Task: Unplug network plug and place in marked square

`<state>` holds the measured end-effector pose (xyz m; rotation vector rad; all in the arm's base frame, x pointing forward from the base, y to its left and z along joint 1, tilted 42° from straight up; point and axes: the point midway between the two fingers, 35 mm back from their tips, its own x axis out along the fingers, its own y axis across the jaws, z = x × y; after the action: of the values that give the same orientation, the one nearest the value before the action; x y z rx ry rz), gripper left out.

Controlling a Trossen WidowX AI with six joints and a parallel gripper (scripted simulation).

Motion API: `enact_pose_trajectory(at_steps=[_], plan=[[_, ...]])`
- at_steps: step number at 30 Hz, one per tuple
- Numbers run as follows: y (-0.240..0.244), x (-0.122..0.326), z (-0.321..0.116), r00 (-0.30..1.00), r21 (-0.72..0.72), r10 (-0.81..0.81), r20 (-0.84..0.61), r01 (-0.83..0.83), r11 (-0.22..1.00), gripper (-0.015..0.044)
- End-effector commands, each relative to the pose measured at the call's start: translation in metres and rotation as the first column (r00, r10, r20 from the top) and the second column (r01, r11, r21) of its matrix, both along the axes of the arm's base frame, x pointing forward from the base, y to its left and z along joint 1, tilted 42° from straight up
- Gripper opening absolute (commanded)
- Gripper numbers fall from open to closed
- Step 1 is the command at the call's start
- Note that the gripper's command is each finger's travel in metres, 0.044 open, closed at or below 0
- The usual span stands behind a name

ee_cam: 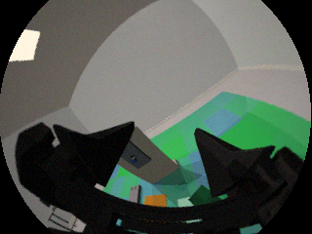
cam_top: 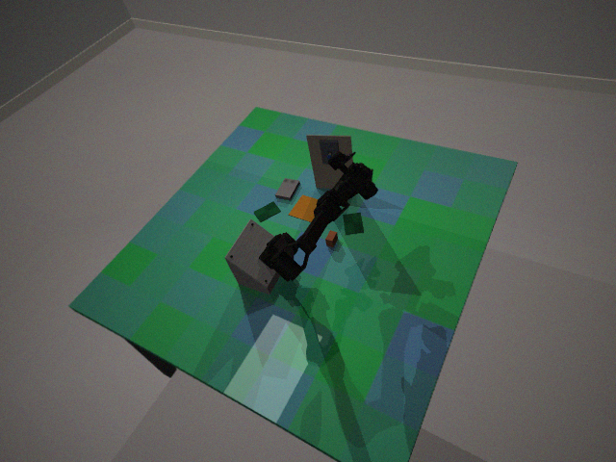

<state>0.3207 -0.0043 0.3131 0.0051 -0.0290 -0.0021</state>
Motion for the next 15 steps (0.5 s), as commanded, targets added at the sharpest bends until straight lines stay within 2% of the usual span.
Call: enact_pose_trajectory(at_steps=[1, 9, 15], plan=[[0.0, 0.0, -0.001, 1.0, 0.005, 0.004, -0.003, -0.004, 1.0, 0.0374], [0.013, -0.001, -0.061, 0.975, 0.274, 0.169, -0.141, -0.126, 0.954, 0.0164], [0.024, -0.011, -0.108, 0.922, 0.513, 0.305, -0.237, -0.148, 0.846, 0.0156]])
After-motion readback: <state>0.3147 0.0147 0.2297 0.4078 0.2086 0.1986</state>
